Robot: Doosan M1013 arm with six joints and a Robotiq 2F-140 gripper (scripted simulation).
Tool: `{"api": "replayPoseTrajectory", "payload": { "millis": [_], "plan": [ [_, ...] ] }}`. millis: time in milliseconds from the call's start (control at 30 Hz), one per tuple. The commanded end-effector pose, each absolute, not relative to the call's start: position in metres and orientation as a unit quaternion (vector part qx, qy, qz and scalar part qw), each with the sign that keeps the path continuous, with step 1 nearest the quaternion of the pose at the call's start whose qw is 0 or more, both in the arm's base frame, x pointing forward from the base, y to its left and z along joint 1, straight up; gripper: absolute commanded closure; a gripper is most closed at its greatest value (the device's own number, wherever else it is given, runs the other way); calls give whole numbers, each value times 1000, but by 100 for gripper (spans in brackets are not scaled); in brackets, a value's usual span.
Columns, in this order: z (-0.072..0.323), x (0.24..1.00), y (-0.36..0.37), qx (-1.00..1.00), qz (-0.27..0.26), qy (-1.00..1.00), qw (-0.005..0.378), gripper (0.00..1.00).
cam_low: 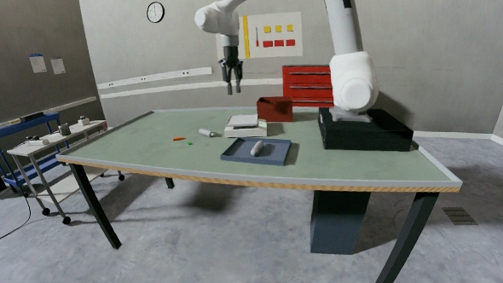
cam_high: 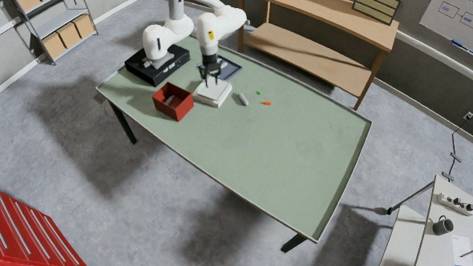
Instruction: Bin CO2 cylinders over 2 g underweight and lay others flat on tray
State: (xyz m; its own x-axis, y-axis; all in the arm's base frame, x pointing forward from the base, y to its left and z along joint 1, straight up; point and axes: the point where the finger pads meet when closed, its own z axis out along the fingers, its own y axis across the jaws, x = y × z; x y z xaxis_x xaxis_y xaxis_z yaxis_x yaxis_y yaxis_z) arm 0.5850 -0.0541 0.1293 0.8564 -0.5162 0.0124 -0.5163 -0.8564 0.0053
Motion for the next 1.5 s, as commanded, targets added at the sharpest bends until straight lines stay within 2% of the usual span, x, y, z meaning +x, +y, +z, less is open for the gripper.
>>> {"api": "replayPoseTrajectory", "payload": {
  "millis": [0,267,600,1100,1467],
  "plan": [
    [127,619,-12,972,3,-235,1,60],
    [118,699,92,972,3,-235,1,60],
    [87,699,92,972,3,-235,1,60],
    [-12,700,92,972,3,-235,1,60],
    [-44,700,92,972,3,-235,1,60]
  ]
}}
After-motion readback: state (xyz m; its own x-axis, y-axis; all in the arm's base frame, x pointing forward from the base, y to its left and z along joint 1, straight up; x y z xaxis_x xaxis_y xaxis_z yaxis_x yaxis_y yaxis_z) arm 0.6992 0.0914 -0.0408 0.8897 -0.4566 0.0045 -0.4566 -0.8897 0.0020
